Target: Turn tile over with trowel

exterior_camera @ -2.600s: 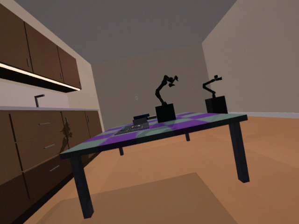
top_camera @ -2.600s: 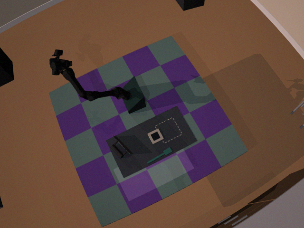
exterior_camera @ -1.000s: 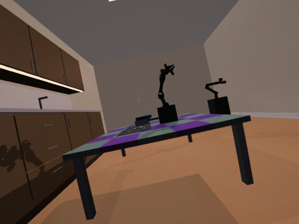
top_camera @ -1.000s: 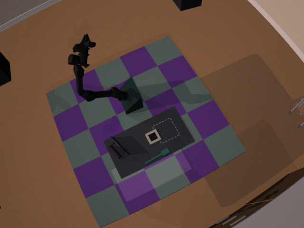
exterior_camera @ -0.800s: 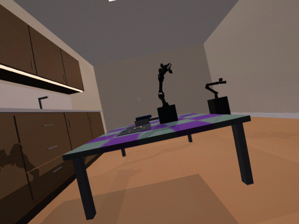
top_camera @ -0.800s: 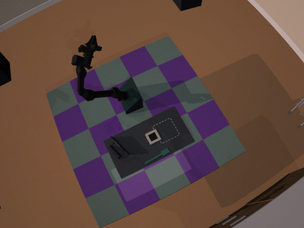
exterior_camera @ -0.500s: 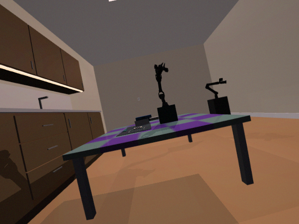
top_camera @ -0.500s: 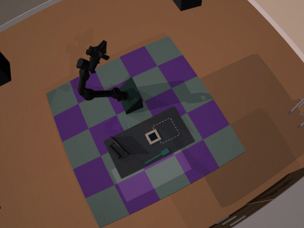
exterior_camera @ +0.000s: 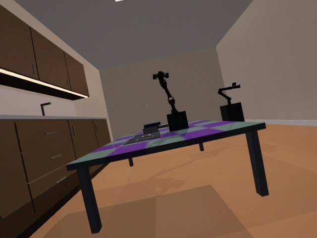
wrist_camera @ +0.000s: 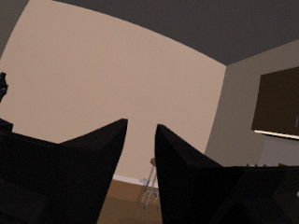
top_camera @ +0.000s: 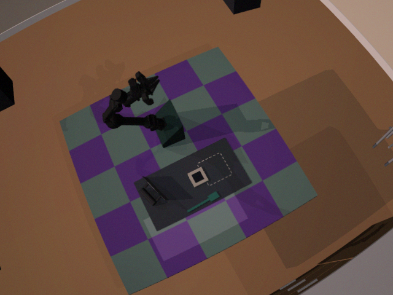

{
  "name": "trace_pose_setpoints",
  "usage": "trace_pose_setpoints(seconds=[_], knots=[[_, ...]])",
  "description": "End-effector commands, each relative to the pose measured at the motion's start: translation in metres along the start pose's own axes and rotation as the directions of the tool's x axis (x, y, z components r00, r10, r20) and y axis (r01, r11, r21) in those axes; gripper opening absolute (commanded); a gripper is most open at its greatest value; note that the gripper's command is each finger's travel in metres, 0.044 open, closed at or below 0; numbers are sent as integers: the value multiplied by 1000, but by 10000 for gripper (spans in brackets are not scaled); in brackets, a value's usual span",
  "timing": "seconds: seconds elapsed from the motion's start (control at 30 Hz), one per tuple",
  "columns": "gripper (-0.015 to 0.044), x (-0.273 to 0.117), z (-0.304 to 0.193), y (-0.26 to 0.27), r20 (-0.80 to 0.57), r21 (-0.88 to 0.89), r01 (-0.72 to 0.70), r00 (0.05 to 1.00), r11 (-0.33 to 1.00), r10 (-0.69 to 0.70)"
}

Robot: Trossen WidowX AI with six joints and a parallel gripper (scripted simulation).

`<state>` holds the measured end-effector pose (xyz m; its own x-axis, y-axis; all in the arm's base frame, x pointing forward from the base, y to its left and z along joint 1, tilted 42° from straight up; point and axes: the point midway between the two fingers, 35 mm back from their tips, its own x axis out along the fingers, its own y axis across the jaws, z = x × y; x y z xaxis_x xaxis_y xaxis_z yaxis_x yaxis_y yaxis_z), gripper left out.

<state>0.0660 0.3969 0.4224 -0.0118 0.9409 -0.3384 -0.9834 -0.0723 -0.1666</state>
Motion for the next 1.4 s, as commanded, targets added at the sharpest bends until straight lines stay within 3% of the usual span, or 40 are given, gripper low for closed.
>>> trace_pose_setpoints(seconds=[0.0, 0.33, 0.73, 1.03, 1.37], knots=[[100, -1, -22, -35, -70, 4, 104, 992, 995, -103], [100, -28, -86, -127, -270, -1, 371, 894, 929, -357], [100, -98, -166, -211, -515, -38, 630, 653, 776, -555], [100, -169, -230, -252, -682, -112, 756, 414, 645, -603], [100, -261, -298, -265, -842, -206, 824, 126, 528, -525]])
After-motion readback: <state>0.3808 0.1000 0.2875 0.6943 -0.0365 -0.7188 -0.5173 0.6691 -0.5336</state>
